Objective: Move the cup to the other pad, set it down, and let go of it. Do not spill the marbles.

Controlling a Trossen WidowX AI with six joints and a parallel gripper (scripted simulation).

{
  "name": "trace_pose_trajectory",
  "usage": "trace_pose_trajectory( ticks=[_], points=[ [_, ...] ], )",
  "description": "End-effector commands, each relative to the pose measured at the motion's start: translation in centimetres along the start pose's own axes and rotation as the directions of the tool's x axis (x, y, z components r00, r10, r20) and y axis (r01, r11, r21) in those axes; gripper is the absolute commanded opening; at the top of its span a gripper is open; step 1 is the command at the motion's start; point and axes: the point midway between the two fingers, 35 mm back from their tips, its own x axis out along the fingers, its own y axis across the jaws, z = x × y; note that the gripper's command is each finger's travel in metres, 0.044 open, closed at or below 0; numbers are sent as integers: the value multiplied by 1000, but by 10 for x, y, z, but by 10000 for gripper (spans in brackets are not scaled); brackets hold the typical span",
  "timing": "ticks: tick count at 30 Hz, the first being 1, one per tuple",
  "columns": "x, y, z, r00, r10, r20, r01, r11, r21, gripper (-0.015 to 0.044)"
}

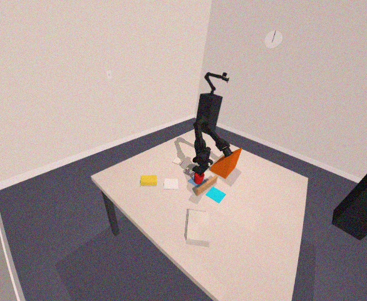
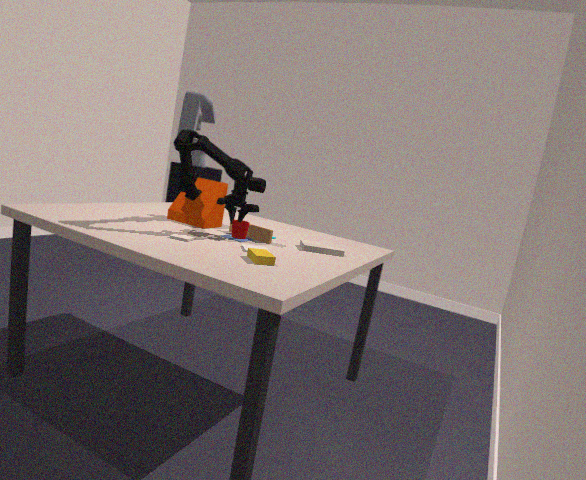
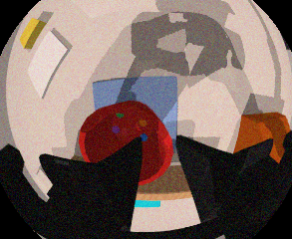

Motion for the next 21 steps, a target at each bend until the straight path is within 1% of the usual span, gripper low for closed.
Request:
trace_pose_trajectory(
  ticks=[1,8,14,19,21],
  points=[
    [8,-2,-1,1000,-3,5,3,1000,-14,148],
    [19,-4,0,1000,-3,8,3,1000,-14,148],
    [20,-4,0,1000,-3,8,3,1000,-14,148],
    [18,-2,1,1000,-2,4,2,1000,-1,17],
    [18,-2,1,1000,-2,4,2,1000,-1,3]
  ],
)
